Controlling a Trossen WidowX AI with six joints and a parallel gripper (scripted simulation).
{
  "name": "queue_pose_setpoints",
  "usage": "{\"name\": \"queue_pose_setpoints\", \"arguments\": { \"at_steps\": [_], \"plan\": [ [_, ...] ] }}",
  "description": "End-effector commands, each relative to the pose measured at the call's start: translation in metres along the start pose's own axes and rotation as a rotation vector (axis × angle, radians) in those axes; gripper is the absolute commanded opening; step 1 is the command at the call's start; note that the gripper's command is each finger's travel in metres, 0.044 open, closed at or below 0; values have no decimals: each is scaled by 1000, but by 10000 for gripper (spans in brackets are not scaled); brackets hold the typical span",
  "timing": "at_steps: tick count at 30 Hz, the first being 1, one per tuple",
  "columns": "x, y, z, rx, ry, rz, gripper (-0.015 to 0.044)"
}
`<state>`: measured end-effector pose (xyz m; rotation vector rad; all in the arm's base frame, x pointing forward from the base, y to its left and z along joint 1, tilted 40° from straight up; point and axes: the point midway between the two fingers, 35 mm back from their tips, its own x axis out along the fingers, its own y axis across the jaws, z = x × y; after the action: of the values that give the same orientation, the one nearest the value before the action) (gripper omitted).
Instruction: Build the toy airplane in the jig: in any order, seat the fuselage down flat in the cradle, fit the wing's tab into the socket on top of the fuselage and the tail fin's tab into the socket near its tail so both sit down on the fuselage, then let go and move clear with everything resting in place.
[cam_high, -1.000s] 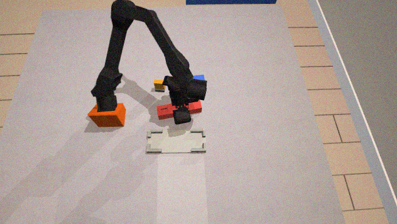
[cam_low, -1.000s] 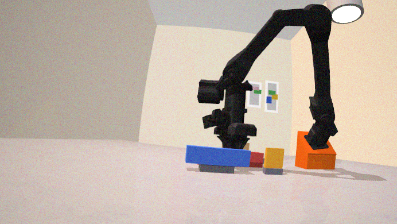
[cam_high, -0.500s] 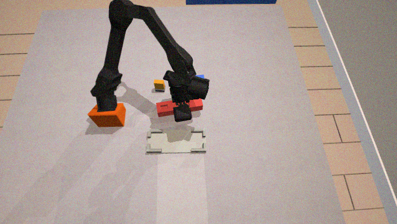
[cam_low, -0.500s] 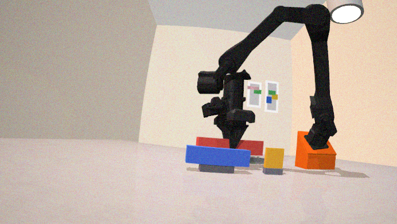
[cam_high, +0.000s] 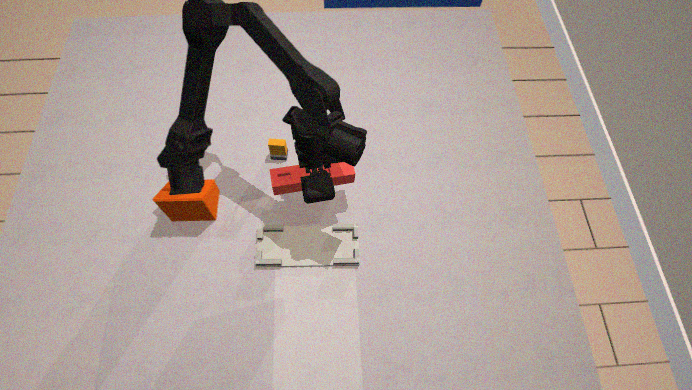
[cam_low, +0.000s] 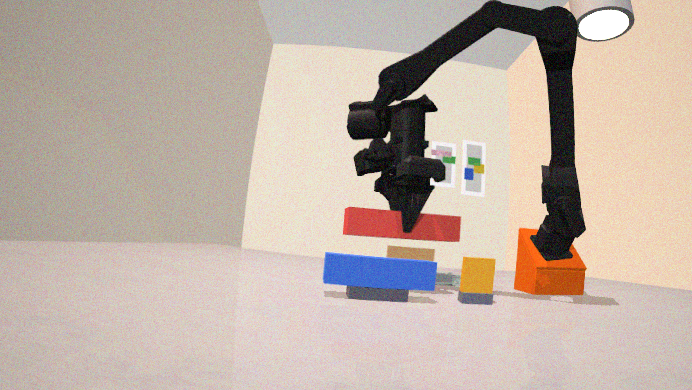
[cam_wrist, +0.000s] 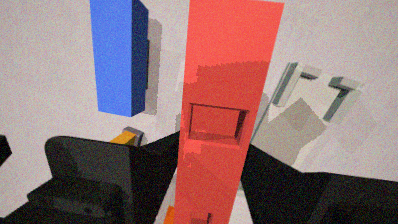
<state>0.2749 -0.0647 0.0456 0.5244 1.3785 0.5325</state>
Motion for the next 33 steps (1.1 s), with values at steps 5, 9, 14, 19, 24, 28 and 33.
{"name": "queue_pose_setpoints", "arguments": {
  "at_steps": [5, 9, 14, 19, 24, 28, 33],
  "plan": [
    [-30, 2, -1, -11, -10, -10, 0],
    [-43, 4, -4, -11, -10, -8, 0],
    [-51, 5, -5, -11, -10, -6, 0],
    [-46, -6, -6, 4, -10, -8, 0],
    [-40, -21, -8, 25, -10, -9, 0],
    [-35, -32, -10, 41, -11, -10, 0],
    [-29, -47, -13, 62, -11, -11, 0]
  ]
}}
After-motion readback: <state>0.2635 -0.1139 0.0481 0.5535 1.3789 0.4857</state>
